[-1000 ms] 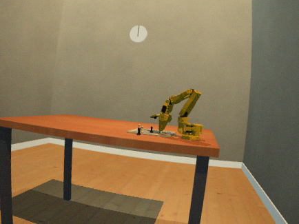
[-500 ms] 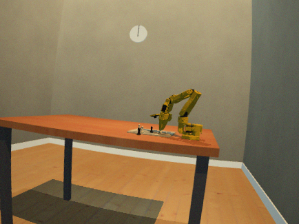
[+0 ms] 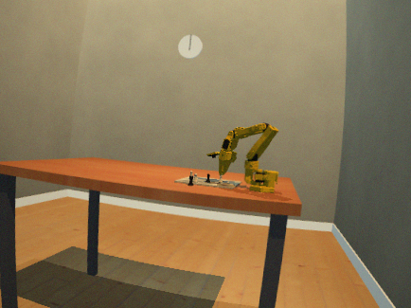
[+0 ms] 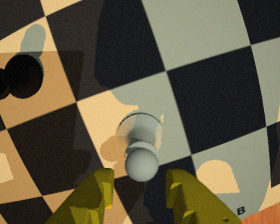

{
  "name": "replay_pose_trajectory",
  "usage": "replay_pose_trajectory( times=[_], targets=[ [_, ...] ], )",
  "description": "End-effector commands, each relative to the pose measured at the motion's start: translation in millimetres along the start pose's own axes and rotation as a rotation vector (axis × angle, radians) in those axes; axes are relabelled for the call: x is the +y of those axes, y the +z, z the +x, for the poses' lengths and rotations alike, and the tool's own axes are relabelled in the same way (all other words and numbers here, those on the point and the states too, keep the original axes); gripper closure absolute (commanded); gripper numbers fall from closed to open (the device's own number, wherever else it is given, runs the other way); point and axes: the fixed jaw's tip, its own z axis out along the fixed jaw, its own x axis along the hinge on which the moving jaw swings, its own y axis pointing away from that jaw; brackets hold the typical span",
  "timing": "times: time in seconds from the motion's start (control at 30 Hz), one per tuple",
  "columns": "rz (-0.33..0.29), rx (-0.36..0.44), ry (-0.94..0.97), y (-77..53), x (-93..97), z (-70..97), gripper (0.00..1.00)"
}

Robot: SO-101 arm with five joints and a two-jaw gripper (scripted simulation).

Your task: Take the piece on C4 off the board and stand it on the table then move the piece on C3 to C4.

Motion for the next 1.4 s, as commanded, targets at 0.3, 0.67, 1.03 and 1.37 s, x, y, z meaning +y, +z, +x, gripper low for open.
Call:
replay_pose_trajectory(
  times=[0.3,0.67,1.03,1.37],
  targets=[
    [-0.002,-0.016,0.006,-15.4,0.7,-5.7,0.91],
    [-0.002,-0.016,0.006,-18.5,0.7,-6.4,0.91],
    [-0.019,-0.016,-0.055,-20.6,10.7,-8.3,0.89],
    [-0.095,-0.018,-0.336,-32.4,58.8,-8.6,0.82]
  ],
)
